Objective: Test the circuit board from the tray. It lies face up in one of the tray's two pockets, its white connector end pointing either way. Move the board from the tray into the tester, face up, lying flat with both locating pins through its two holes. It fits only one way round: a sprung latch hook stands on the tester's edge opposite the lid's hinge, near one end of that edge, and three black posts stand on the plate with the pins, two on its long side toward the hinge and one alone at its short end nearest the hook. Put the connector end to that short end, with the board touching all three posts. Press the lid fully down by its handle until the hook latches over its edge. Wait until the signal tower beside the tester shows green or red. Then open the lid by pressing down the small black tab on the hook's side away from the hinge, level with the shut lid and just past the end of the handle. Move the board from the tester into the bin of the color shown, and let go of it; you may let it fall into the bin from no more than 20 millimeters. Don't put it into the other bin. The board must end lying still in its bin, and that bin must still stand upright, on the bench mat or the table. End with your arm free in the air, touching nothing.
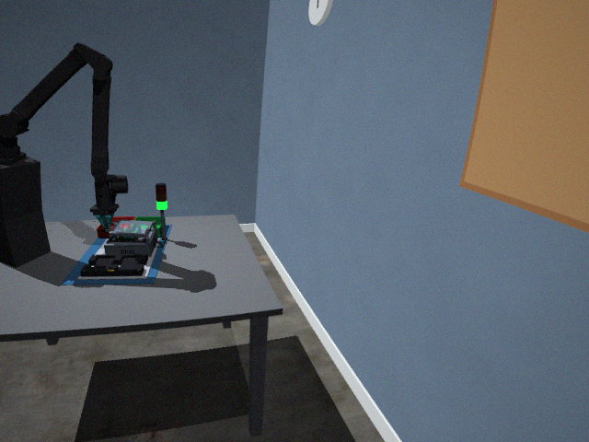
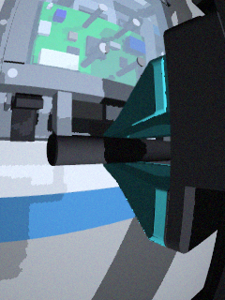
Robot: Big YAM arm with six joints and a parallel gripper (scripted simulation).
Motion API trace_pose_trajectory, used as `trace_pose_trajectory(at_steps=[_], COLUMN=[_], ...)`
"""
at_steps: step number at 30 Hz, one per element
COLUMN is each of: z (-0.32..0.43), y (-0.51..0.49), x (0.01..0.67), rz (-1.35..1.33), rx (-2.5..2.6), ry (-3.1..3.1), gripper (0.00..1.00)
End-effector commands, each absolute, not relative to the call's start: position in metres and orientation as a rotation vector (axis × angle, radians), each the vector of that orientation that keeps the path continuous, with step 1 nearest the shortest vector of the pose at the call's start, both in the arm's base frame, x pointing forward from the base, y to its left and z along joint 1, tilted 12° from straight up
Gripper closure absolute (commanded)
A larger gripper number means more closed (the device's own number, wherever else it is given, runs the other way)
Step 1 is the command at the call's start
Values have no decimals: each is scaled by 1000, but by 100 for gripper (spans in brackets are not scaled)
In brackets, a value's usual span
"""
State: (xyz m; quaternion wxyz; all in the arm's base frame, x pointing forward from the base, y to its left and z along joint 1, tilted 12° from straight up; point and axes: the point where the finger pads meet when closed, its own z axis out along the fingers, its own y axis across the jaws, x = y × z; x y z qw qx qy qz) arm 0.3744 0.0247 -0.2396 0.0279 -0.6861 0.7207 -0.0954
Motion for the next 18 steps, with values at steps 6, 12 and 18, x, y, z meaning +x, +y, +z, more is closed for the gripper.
trace_pose_trajectory(at_steps=[6, 12, 18], z=[-212, -205, -192], y=[32, 32, 33], x=[373, 374, 375], rz=[-303, -305, -306], rx=[-2114, -2114, -2114], ry=[2212, 2211, 2210], gripper=[100, 100, 100])
